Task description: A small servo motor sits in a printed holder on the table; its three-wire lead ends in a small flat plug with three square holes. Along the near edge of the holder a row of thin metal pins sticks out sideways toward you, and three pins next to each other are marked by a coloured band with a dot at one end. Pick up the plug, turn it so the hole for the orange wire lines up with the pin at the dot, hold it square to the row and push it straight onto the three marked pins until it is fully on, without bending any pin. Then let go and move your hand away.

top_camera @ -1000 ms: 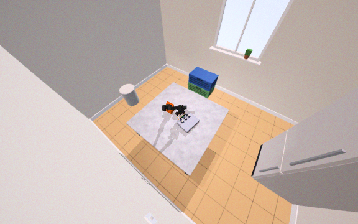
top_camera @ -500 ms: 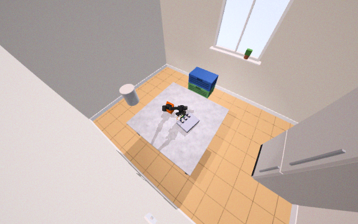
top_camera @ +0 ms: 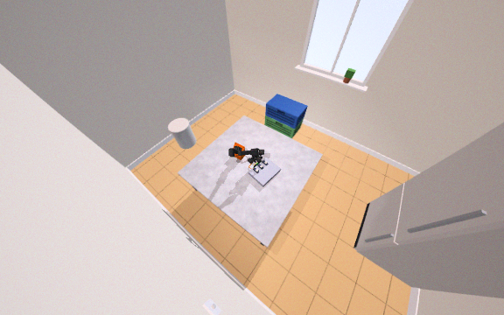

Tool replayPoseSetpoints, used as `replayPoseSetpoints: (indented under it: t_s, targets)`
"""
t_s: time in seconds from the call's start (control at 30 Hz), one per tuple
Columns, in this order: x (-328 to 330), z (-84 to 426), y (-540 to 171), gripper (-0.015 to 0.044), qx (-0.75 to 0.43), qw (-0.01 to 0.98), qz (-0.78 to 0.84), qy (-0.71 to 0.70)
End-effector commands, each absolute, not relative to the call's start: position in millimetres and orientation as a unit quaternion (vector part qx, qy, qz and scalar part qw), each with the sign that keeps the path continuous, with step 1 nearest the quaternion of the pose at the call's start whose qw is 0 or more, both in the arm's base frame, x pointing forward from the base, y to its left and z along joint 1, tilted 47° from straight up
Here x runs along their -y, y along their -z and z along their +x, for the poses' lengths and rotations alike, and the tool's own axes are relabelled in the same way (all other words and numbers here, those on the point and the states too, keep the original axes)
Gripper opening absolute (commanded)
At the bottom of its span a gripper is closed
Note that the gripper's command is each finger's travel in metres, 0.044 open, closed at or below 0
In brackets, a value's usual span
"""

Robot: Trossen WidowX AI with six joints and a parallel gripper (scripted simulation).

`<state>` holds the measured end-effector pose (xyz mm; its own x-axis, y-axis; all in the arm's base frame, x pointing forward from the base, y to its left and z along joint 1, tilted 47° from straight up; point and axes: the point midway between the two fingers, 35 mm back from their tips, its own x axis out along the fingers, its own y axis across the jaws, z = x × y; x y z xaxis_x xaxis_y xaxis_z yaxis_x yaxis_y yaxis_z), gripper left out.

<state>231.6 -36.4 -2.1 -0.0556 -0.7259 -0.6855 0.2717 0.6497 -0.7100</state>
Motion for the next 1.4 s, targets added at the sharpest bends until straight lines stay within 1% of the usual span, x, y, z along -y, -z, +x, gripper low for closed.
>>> replayPoseSetpoints:
  t_s: [0.0, 1.13, 1.37]
  targets:
    - [36.8, 237.1, 0.0, 0.0, -0.619, 0.665, -0.183, 0.376]
    - [39.2, 249.5, -4.4, 0.0, -0.619, 0.665, -0.183, 0.376]
    - [40.9, 245.2, 1.6, 0.0184, -0.619, 0.665, -0.183, 0.376]
